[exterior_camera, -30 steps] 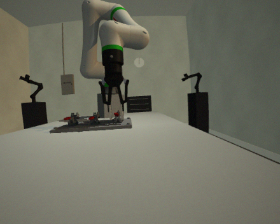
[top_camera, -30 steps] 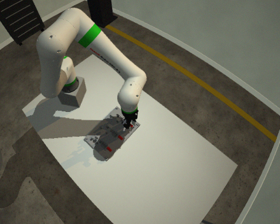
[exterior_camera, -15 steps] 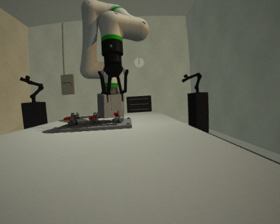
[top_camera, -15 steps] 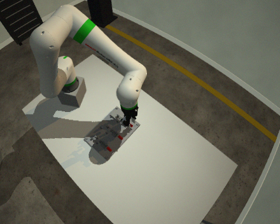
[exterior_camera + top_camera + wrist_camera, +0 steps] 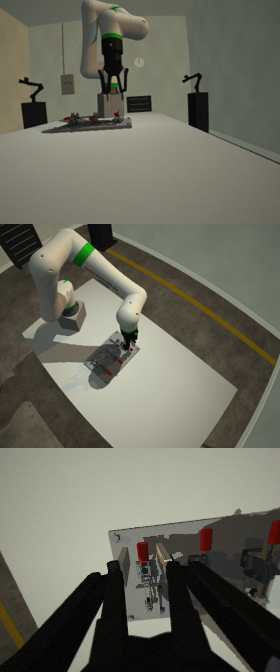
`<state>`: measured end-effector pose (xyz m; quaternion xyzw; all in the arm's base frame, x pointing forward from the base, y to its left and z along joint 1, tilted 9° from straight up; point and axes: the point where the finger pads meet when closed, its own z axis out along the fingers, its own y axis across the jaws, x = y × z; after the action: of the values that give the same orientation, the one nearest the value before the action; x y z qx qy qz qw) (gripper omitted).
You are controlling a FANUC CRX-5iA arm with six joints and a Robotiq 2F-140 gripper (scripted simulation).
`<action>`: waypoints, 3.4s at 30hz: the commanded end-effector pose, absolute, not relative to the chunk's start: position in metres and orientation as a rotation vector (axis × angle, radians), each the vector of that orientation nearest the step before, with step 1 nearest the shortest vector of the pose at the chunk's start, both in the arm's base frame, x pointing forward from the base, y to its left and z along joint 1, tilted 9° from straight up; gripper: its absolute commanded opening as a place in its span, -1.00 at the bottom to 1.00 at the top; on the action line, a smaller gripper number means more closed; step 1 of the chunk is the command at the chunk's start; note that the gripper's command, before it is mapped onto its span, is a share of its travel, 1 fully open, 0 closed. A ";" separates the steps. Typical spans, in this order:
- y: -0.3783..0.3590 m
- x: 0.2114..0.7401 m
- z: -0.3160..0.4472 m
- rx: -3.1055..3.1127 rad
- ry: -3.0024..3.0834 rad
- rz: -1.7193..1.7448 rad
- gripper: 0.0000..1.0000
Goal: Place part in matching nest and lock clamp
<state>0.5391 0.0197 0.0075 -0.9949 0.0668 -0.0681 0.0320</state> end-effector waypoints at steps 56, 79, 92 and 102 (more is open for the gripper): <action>0.020 0.537 0.007 -3.064 0.206 -0.210 -1.00; 0.020 0.537 0.008 -3.064 0.206 -0.210 -1.00; 0.020 0.537 0.008 -3.064 0.206 -0.210 -1.00; 0.020 0.537 0.008 -3.064 0.206 -0.210 -1.00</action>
<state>0.5370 0.0199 0.0080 -0.9949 0.0668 -0.0681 0.0320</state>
